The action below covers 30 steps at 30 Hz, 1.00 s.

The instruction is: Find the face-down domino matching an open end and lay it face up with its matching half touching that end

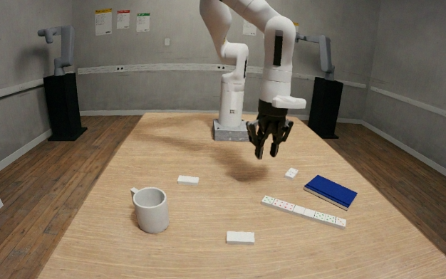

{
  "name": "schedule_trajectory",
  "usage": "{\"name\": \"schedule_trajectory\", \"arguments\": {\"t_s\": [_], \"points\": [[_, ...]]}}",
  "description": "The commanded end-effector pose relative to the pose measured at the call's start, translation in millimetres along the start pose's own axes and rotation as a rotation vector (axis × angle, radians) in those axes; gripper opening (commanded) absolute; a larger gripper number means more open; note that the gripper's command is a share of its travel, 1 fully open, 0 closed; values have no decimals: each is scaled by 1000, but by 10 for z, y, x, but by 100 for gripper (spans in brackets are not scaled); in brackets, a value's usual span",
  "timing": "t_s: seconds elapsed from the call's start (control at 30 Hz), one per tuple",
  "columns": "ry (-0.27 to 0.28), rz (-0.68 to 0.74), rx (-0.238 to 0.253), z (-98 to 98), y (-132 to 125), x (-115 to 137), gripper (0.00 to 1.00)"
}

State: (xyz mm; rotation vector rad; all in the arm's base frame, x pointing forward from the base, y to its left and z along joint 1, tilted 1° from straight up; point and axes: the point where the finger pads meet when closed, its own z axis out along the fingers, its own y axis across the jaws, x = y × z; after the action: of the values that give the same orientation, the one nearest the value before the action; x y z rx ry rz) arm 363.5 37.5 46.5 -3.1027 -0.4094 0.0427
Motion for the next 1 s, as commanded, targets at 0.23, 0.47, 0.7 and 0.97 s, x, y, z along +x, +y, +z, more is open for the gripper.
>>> {"name": "schedule_trajectory", "arguments": {"t_s": [0.23, 0.47, 0.7, 0.97], "points": [[-4, -278, 9, -22, 498, -55, 49], [0, -413, 10, -36, 698, -94, 49], [5, -591, 9, -57, 964, -161, 49], [11, -727, 7, -76, 1173, -225, 49]]}}
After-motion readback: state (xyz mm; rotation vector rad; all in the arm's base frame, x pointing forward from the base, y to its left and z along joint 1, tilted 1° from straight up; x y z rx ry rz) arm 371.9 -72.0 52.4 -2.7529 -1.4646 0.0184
